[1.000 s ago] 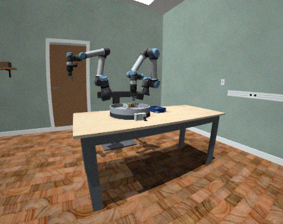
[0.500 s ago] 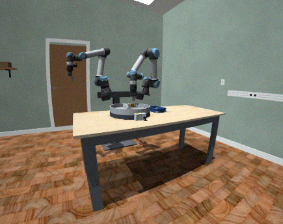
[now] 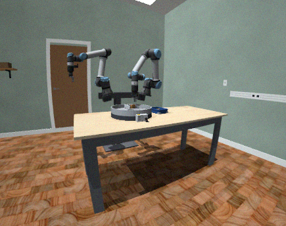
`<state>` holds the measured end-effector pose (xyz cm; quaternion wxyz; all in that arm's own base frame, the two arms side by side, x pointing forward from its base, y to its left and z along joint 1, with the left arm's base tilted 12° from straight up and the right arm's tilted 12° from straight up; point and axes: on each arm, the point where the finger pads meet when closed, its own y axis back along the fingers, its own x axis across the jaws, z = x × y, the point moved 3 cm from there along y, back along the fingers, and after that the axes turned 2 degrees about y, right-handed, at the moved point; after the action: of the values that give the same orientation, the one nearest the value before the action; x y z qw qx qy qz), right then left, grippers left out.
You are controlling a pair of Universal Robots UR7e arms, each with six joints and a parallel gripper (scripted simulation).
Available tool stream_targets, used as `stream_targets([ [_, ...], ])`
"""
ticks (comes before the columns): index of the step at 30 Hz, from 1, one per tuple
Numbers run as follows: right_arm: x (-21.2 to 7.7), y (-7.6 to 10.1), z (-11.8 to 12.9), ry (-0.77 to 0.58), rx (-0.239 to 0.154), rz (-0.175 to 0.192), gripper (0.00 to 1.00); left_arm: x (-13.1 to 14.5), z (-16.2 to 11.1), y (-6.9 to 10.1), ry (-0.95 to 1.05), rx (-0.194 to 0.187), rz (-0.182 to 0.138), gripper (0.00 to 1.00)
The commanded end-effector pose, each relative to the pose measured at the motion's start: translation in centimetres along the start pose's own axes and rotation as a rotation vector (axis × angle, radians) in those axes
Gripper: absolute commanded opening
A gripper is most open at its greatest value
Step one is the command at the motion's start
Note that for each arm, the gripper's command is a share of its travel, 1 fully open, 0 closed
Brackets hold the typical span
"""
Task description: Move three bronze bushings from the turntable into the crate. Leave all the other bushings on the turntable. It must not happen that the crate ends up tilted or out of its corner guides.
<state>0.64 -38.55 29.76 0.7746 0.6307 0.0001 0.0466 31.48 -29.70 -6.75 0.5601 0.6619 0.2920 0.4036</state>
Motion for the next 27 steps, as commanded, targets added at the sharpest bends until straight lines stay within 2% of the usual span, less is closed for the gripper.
stream_targets([
  [1,-0.1,0.0,-0.1,-0.001,0.0,0.0,1.0,-0.2,0.1,0.0,-0.001,-0.001,-0.001,0.36],
  [7,-0.1,0.0,-0.1,-0.001,0.0,0.0,1.0,-0.1,0.1,0.0,-0.001,0.0,-0.001,0.36],
  [14,-0.1,0.0,-0.1,-0.001,0.0,0.0,1.0,0.1,-0.1,-2.4,0.0,0.004,0.002,0.36],
  [27,-0.1,0.0,-0.1,-0.001,0.0,0.0,1.0,-0.1,0.0,-2.3,0.0,0.0,0.0,0.36],
])
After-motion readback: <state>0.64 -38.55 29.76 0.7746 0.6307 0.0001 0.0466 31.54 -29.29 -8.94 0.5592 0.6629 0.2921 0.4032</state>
